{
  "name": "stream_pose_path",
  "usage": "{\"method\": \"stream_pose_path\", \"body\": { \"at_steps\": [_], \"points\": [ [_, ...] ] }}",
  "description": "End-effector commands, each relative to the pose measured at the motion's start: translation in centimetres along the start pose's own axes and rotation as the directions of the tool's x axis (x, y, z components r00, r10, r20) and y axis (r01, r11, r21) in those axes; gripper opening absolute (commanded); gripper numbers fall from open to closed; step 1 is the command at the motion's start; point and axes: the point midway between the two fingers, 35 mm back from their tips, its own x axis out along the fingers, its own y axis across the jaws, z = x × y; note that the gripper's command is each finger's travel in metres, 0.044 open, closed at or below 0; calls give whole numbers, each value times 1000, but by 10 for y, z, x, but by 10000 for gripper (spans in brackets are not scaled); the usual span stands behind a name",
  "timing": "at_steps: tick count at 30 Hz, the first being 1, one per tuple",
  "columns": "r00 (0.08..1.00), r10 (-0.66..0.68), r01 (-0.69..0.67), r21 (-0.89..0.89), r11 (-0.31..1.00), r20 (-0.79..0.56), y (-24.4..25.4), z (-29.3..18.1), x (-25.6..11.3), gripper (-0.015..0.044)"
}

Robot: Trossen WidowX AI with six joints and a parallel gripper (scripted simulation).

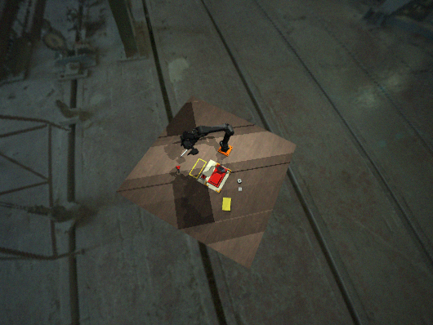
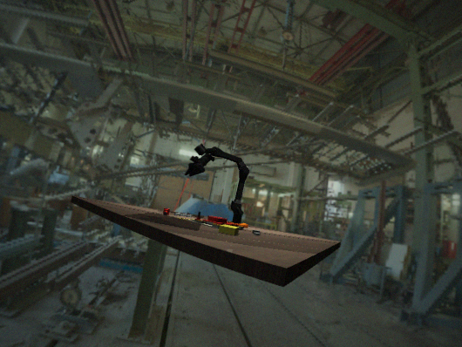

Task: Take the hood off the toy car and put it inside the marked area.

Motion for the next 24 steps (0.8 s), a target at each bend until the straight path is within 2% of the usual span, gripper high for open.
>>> {"method": "stream_pose_path", "body": {
  "at_steps": [1, 6, 12, 21, 24],
  "points": [
    [993, 83, -84, -16, 996, -80, 47, -8, 21, 440],
    [962, 179, -194, -51, 980, -206, 120, -28, 42, 440],
    [907, 235, -275, -69, 959, -350, 194, -65, 52, 440],
    [814, 183, -352, -218, 910, -551, 293, -139, 41, 440],
    [802, 163, -359, -246, 900, -575, 305, -153, 37, 440]
  ]
}}
